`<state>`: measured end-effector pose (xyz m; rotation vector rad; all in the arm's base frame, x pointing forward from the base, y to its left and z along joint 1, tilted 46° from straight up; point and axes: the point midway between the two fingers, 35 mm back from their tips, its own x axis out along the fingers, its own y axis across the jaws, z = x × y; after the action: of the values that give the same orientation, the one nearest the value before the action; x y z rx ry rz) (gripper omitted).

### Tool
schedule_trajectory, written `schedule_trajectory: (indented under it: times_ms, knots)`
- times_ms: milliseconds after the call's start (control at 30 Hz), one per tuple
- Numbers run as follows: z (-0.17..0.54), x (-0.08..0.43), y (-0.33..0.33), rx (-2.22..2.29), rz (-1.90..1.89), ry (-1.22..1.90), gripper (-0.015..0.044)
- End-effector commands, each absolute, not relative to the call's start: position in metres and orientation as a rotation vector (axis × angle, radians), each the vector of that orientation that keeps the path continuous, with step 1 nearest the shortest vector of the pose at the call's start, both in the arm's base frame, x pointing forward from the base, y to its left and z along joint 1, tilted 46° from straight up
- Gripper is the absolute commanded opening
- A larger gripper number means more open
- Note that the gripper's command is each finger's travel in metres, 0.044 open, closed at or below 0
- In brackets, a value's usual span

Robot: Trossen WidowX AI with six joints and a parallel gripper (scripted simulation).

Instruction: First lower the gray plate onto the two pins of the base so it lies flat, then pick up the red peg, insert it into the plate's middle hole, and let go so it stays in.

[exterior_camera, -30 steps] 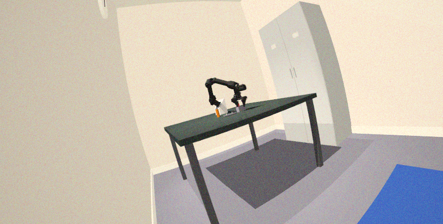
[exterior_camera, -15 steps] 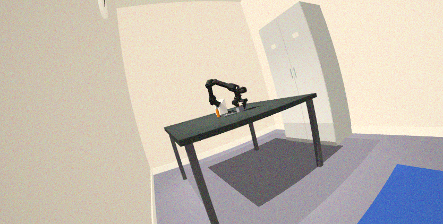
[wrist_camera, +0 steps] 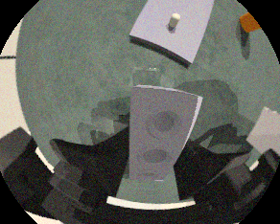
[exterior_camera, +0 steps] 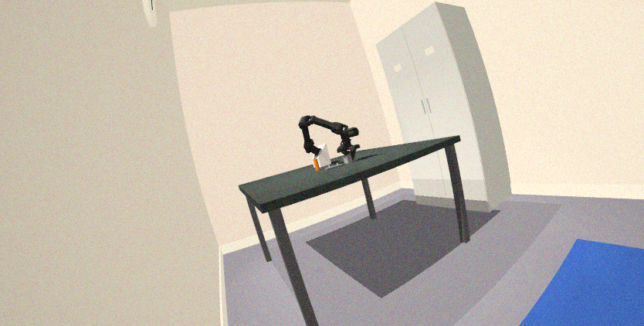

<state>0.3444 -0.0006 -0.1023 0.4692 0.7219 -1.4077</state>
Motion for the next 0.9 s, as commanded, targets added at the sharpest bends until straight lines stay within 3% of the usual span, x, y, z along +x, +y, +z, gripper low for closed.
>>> schedule_trajectory:
  times_ms: [0,100,267,867]
  knots:
    - [-0.103,0.343,-0.002,0.461,-1.409,0.724,0.0151]
    - [-0.103,0.343,-0.002,0.461,-1.409,0.724,0.0131]
    - [-0.098,0.345,0.003,0.462,-1.408,0.725,0.0000]
    - [-0.066,0.351,0.044,0.479,-1.401,0.731,0.0000]
